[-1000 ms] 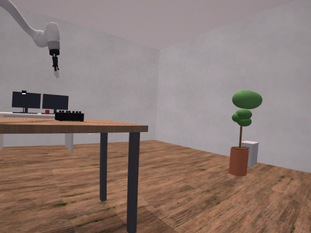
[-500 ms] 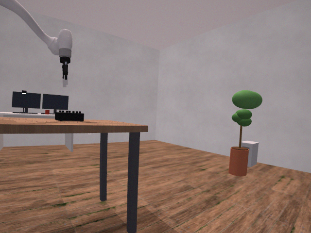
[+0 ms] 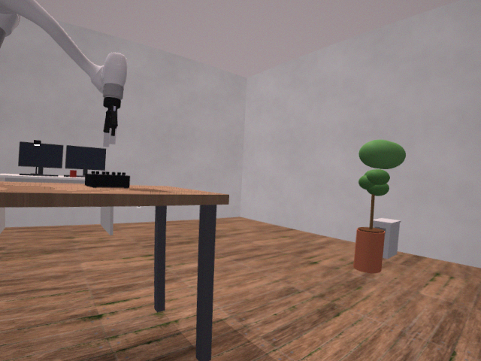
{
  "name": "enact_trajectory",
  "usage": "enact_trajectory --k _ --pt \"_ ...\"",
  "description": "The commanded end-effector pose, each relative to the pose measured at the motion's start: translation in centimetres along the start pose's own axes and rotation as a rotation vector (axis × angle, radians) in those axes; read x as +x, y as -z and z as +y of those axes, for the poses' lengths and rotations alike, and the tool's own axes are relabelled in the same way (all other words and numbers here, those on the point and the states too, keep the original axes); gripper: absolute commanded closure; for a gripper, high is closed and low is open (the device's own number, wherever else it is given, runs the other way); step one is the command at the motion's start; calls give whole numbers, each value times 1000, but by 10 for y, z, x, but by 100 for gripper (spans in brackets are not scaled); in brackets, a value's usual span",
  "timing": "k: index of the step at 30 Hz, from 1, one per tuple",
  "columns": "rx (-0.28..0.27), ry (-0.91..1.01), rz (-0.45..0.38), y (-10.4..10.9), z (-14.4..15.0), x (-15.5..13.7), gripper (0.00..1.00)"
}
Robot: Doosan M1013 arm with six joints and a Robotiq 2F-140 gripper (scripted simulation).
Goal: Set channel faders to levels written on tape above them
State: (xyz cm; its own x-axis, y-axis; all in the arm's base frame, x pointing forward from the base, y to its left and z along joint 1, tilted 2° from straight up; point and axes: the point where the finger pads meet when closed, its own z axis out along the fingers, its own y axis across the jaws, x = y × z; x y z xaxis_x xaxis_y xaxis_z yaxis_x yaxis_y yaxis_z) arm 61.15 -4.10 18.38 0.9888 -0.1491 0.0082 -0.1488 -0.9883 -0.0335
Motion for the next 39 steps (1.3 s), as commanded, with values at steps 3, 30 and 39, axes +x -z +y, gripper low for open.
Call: enact_trajectory --k 3,30,39 --pt "0 0 0 0 0 0 0" --pt "-39 1061 40 -22 19 4 0" --pt "-80 1539 40 -30 27 5 0"
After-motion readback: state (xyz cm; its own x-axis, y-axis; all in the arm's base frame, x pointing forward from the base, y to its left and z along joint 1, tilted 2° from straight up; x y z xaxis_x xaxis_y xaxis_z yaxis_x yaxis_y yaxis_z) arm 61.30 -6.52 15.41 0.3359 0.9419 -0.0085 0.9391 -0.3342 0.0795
